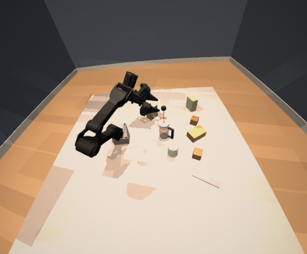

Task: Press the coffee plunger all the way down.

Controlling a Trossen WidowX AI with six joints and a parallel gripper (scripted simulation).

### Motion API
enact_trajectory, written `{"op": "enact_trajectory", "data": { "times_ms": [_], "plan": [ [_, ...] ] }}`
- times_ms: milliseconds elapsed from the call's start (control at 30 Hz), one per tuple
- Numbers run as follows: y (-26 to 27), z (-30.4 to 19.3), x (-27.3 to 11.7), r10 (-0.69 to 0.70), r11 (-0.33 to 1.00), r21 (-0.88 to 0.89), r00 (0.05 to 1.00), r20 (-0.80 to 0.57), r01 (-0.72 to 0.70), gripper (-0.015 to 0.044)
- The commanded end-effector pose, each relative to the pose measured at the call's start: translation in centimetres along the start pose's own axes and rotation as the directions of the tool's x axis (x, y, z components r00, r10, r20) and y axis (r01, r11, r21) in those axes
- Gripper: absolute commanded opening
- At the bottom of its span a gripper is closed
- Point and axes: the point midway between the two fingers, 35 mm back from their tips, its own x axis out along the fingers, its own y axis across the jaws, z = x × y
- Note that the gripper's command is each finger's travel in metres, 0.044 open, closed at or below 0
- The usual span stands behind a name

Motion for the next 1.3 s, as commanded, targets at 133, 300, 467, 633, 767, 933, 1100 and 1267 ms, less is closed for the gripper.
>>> {"op": "enact_trajectory", "data": {
  "times_ms": [133,300,467,633,767,933,1100,1267],
  "plan": [
    [0.1,-0.3,1.1,0.001,1.000,-0.002,1.000,-0.005,-0.001,0.0440],
    [0.1,-0.3,1.9,0.001,1.000,-0.002,1.000,-0.006,-0.001,0.0440],
    [0.0,-0.3,2.7,0.000,1.000,-0.001,1.000,-0.005,0.000,0.0440],
    [-0.1,-0.2,3.5,-0.002,1.000,-0.002,1.000,-0.001,0.002,0.0440],
    [-0.2,-0.2,3.9,-0.004,1.000,-0.002,1.000,0.001,0.004,0.0440],
    [-0.2,-0.2,3.9,-0.004,1.000,-0.002,1.000,0.001,0.004,0.0309],
    [-0.2,-0.2,3.9,-0.004,1.000,-0.002,1.000,0.001,0.004,0.0177],
    [-0.2,-0.2,3.9,-0.004,1.000,-0.002,1.000,0.001,0.004,0.0119]
  ]
}}
